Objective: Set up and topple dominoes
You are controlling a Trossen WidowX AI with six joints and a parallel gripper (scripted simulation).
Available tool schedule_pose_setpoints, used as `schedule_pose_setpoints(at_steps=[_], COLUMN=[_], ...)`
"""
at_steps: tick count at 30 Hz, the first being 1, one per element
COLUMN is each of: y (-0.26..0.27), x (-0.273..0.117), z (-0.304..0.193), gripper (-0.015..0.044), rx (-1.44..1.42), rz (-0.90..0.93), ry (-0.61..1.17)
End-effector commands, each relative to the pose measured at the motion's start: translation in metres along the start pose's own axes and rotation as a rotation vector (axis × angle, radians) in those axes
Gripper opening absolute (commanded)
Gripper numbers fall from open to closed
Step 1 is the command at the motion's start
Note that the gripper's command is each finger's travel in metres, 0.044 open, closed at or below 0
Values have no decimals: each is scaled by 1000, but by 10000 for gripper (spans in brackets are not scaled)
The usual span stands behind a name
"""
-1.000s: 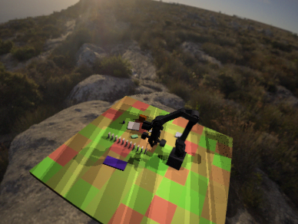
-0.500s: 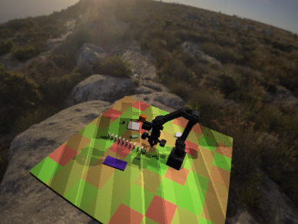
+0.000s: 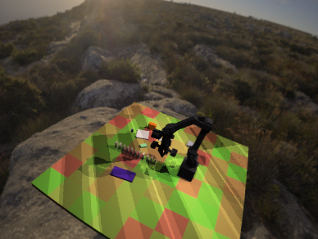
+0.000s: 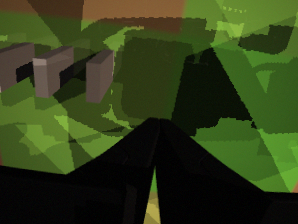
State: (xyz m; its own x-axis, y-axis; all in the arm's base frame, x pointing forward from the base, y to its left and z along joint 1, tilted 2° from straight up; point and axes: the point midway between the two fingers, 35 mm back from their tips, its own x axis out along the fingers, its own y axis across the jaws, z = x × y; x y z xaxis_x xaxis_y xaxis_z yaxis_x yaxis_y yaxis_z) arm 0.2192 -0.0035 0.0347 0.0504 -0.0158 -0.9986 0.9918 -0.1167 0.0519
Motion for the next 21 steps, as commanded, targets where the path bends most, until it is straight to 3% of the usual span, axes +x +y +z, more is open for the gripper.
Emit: schedule_pose_setpoints(at_steps=[1,6,13,21], y=[0,1,-2,0], x=[0,2,79,81], z=[1,1,2,2], gripper=[0,0,0,0], rx=[3,3,3,3], rz=[3,3,1,2], ry=[-5,-5,-5,-5])
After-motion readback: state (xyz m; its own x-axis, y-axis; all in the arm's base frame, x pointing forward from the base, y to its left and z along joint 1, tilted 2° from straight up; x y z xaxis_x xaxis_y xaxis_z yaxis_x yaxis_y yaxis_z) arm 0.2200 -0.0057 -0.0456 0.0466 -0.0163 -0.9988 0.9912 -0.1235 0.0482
